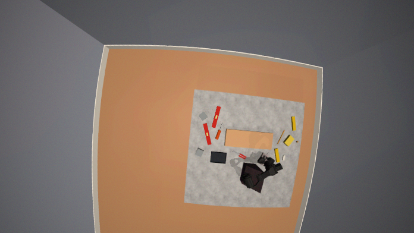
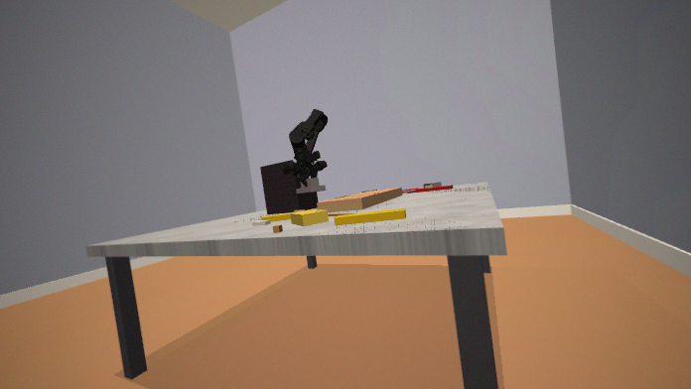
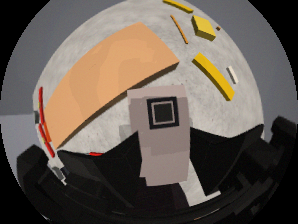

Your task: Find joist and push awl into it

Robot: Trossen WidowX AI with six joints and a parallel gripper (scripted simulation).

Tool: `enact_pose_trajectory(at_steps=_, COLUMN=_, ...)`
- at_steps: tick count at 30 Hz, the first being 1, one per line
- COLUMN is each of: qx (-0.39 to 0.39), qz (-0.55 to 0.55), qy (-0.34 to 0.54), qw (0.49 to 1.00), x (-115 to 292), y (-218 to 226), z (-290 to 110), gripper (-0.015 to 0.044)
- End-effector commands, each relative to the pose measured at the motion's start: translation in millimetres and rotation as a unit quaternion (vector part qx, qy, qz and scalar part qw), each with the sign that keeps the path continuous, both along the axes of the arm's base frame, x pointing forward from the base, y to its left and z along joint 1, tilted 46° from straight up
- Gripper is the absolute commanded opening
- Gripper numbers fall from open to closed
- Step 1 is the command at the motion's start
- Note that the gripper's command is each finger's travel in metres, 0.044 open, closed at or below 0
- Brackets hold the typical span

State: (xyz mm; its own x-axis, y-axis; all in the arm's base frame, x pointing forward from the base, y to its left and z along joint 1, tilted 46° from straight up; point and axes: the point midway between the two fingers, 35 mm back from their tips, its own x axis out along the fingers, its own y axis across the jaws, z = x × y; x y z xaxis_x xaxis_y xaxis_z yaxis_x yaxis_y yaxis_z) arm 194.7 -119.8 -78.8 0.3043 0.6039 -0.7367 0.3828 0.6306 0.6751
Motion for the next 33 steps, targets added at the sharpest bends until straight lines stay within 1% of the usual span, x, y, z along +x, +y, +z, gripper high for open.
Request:
enact_pose_trajectory(at_steps=1, qx=-0.008, qz=0.001, qy=-0.006, qw=1.0, x=-0.7, y=-15.4, z=15.0, gripper=0.0)
enact_pose_trajectory(at_steps=9, qx=-0.01, qz=0.009, qy=-0.014, qw=1.0, x=8.1, y=-20.9, z=14.6, gripper=0.0)
enact_pose_trajectory(at_steps=33, qx=-0.02, qz=0.084, qy=-0.092, qw=0.992, x=98.6, y=-57.9, z=10.1, gripper=0.0)
